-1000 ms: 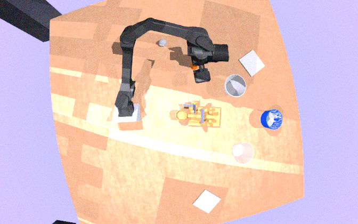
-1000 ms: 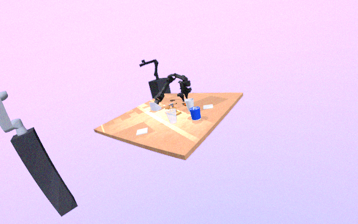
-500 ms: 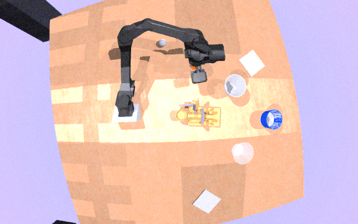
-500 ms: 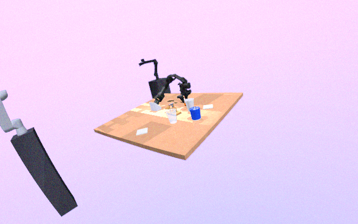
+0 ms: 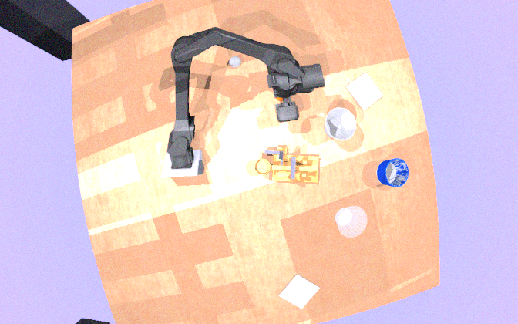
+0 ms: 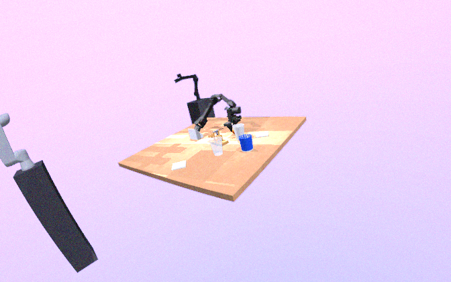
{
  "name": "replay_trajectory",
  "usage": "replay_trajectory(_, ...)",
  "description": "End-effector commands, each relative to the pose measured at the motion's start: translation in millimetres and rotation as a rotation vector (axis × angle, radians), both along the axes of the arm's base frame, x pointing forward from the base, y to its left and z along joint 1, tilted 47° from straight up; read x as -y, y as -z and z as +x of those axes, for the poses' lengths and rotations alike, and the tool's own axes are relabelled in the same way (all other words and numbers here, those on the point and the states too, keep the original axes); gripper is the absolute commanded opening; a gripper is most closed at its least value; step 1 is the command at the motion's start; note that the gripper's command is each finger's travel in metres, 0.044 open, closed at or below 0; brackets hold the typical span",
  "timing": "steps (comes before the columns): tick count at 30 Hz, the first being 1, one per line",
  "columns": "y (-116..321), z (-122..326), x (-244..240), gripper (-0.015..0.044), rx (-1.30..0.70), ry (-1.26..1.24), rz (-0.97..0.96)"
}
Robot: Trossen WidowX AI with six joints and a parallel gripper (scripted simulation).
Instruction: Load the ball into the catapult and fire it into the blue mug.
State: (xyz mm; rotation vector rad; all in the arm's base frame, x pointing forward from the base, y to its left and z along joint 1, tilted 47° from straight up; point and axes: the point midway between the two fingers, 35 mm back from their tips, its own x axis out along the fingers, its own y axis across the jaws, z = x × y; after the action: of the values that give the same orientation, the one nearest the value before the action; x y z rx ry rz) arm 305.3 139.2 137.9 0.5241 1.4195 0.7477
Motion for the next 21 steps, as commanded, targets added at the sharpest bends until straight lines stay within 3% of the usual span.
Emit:
replay_trajectory(1, 4.7, -0.4, -4.7, 0.03, -0.003, 0.002, 0.001)
replay_trajectory(7, 9.4, -0.8, -10.0, 0.03, -0.003, 0.002, 0.002)
replay_trajectory(13, 9.4, -0.8, -10.0, 0.0143, -0.003, 0.002, 0.002)
replay_trajectory(21, 9.4, -0.8, -10.0, 0.0089, -0.003, 0.002, 0.002)
